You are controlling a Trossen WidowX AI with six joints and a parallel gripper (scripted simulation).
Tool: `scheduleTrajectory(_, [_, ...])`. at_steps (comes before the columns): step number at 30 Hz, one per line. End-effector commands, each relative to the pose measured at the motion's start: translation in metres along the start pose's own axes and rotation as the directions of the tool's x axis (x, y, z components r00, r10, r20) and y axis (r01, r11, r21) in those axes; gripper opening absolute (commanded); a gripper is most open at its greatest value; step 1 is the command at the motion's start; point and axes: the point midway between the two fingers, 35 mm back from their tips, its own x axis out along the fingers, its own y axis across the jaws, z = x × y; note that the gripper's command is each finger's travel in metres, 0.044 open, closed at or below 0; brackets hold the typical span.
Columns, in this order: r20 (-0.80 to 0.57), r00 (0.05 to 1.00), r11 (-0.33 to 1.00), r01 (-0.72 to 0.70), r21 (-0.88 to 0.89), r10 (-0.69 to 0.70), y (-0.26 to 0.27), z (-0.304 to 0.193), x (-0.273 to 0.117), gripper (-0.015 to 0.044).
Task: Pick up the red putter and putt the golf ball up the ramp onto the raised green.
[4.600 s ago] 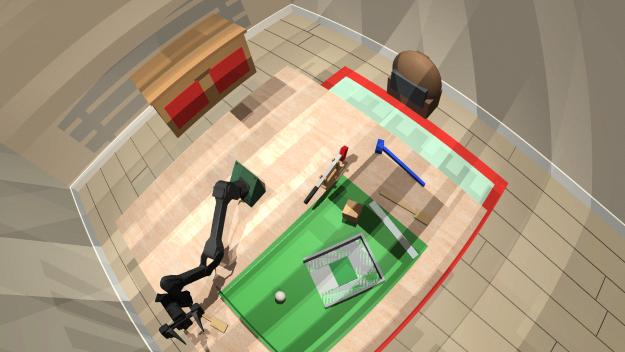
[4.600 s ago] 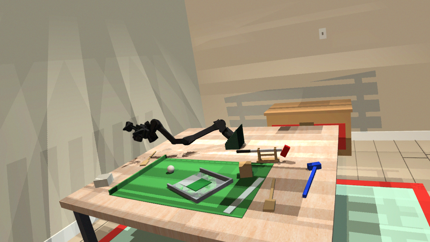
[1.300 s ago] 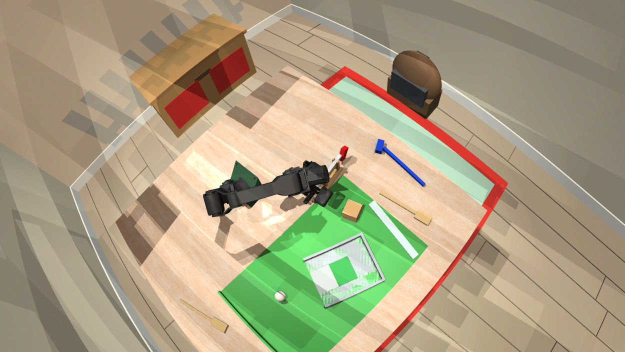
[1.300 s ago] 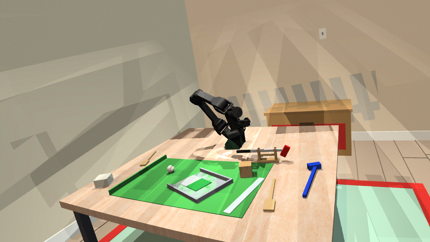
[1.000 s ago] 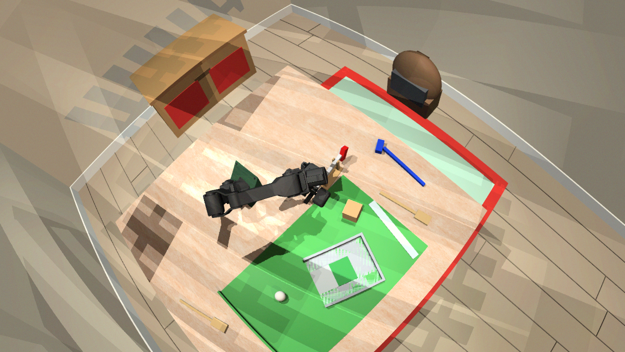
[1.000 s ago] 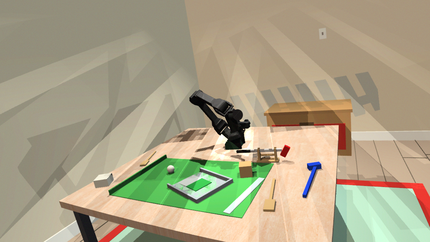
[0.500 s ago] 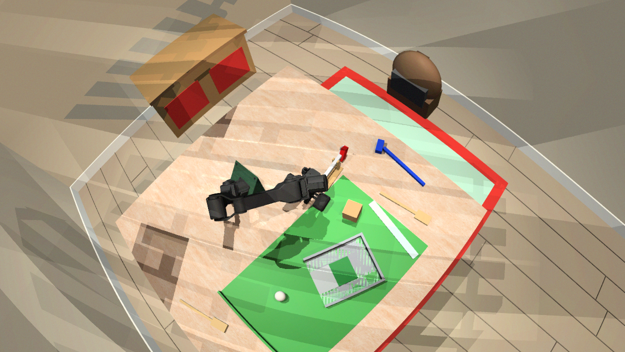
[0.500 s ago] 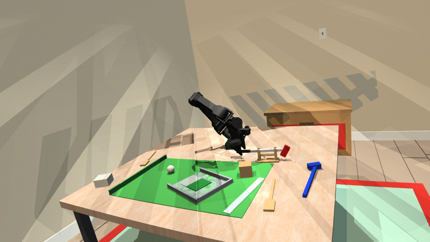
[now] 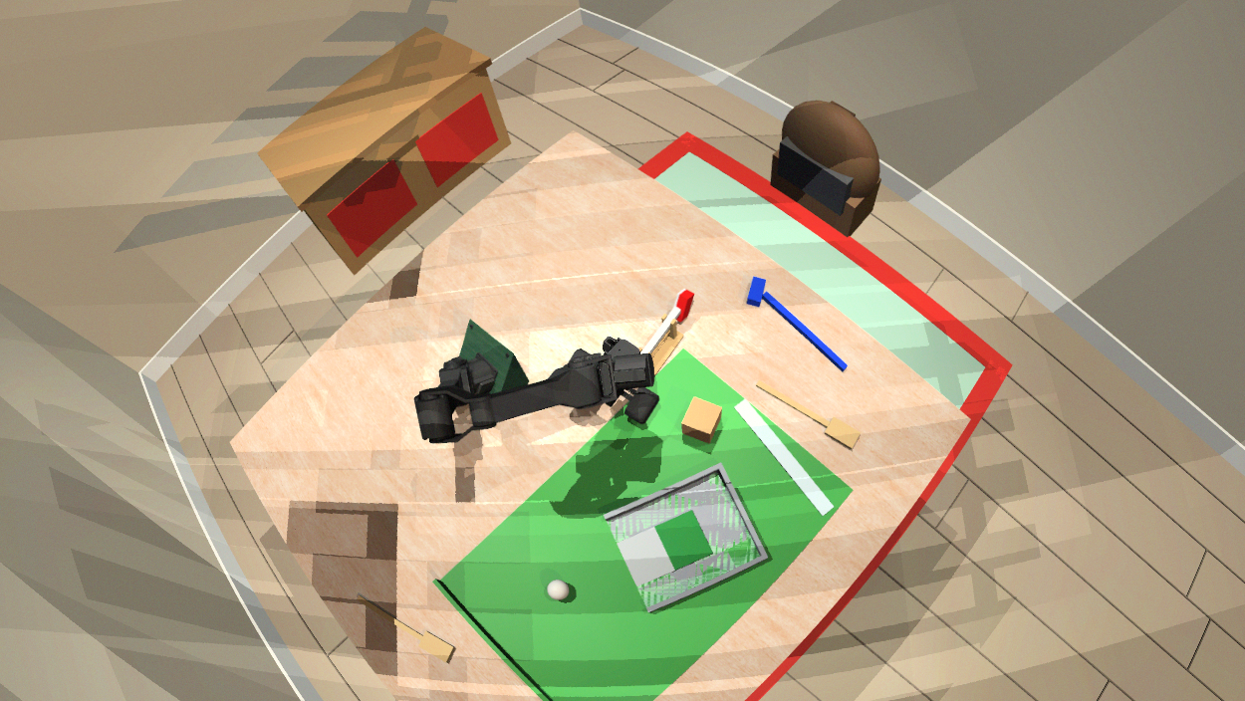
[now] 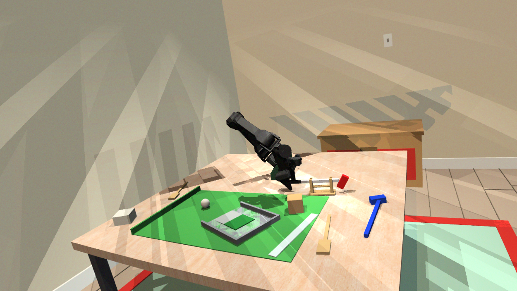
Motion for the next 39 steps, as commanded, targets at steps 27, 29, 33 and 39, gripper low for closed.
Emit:
scheduleTrajectory(27, [-0.005, 1.0, 1.0, -0.007, -0.001, 0.007, 0.002, -0.004, 0.011, 0.0059])
scheduleTrajectory(29, [-0.005, 1.0, 1.0, -0.007, -0.001, 0.007, 0.002, -0.004, 0.011, 0.0046])
scheduleTrajectory(33, [-0.005, 1.0, 1.0, -0.007, -0.001, 0.007, 0.002, -0.004, 0.011, 0.0019])
scheduleTrajectory(39, [-0.002, 1.0, 1.0, -0.007, -0.001, 0.007, -0.001, 0.004, -0.008, 0.0])
